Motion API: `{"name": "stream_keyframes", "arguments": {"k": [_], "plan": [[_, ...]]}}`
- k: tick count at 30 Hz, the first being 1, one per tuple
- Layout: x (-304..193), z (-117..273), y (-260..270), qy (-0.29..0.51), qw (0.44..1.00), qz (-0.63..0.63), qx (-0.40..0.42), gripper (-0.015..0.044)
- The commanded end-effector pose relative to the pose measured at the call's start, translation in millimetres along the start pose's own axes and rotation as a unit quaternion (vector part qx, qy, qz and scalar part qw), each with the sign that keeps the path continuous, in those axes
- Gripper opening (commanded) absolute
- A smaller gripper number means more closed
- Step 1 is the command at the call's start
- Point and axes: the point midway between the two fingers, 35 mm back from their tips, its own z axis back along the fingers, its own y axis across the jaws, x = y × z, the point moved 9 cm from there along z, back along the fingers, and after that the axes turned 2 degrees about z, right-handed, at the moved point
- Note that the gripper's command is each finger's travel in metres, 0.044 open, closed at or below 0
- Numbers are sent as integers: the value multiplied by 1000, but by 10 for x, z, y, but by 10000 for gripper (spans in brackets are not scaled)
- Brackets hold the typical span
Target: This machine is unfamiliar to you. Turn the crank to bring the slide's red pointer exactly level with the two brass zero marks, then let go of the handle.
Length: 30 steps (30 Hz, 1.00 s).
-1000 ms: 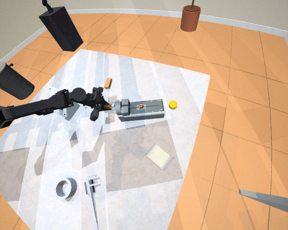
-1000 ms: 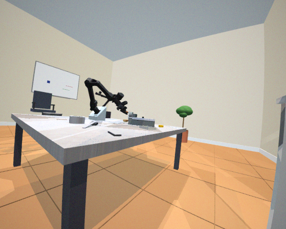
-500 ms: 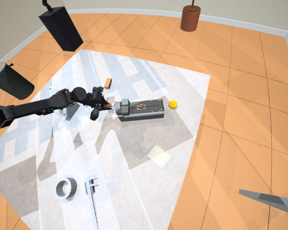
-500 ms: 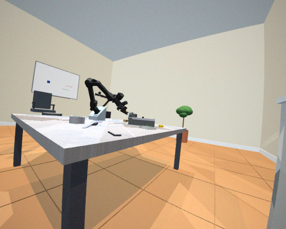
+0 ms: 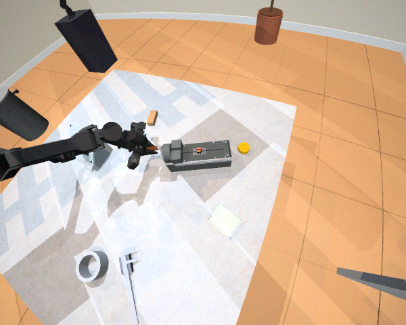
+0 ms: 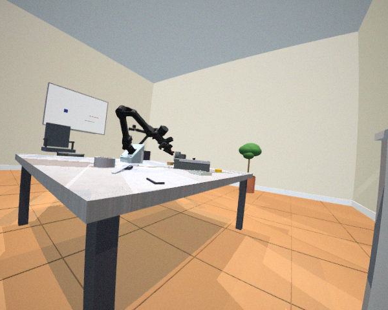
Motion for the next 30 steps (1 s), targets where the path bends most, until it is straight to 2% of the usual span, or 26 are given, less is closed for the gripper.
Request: {"name": "stream_keyframes", "arguments": {"k": [1,30], "plan": [[-17,-17,71,-1,1000,5,11,0],[-63,-68,149,-1,1000,5,11,0]]}}
